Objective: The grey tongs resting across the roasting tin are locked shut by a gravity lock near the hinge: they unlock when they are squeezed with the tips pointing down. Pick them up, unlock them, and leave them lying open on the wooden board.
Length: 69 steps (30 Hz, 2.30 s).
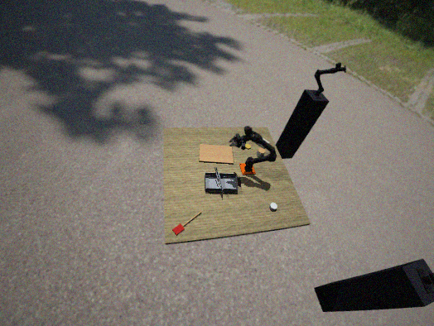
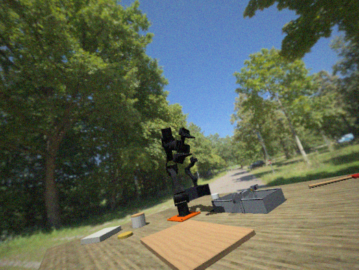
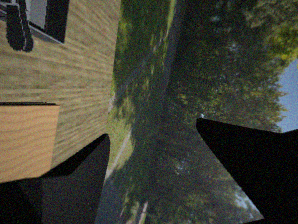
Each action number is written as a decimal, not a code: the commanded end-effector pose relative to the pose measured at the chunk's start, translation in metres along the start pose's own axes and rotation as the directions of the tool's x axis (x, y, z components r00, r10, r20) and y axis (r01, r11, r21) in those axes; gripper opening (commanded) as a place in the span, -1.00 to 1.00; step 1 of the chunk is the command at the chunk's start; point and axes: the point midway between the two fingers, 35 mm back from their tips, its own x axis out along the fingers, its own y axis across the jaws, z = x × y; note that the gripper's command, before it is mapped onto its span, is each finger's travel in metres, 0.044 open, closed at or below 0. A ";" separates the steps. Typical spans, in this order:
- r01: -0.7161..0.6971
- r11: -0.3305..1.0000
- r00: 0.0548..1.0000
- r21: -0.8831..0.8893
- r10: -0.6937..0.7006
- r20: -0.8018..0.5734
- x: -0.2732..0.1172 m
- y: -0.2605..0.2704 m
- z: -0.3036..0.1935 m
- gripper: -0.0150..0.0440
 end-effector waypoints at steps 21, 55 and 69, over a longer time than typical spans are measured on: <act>-0.779 0.593 0.620 0.204 0.682 0.387 0.170 0.073 0.122 1.00; -0.933 0.351 0.359 0.080 0.891 0.277 0.211 0.126 0.200 1.00; -0.933 0.351 0.359 0.080 0.891 0.277 0.220 0.147 0.206 1.00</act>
